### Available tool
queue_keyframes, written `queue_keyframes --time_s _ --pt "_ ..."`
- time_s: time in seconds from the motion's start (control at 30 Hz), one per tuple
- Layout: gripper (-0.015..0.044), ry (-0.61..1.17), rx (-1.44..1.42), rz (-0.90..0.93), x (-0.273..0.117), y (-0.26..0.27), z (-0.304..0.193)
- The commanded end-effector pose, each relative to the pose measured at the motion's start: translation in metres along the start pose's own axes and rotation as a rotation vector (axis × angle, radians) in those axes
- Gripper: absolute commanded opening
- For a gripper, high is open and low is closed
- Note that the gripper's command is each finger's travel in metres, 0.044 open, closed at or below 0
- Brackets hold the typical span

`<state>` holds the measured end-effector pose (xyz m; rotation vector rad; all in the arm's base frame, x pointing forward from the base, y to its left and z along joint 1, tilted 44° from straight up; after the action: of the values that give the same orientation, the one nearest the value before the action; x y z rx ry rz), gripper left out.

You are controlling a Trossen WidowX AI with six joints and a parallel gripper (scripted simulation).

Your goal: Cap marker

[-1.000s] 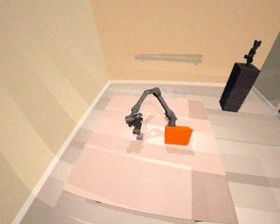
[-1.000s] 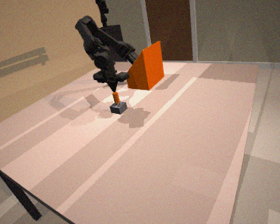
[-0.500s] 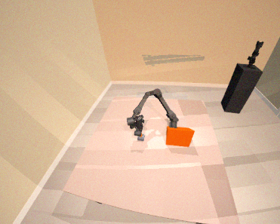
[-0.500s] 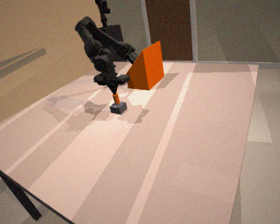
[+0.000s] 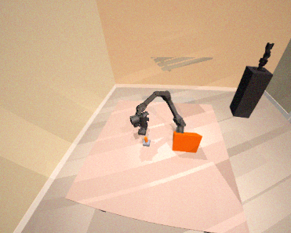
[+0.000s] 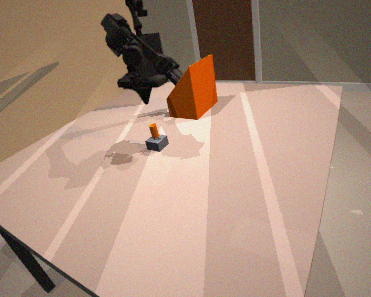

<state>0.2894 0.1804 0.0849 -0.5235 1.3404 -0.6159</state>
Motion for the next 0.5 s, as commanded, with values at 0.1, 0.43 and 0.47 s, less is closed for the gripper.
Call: queue_keyframes --time_s 0.1,0.43,0.47 --pt "0.0131 0.012 0.007 -0.004 -0.0037 -0.0009 0.0002" --pt "0.0394 0.012 0.007 -0.004 -0.0037 -0.0009 0.0002" --pt "0.042 0.012 0.007 -0.004 -0.0037 -0.0009 0.0002"
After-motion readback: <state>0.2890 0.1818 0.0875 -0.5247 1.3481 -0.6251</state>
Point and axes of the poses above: the point midway between the two fingers, 35 mm back from their tips, its own x axis out along the fingers, its own y axis across the jaws, z = x × y, the point moved 10 cm from there along -x, back along the fingers, and after that the axes turned 11 degrees about x, right-handed, at the moved point
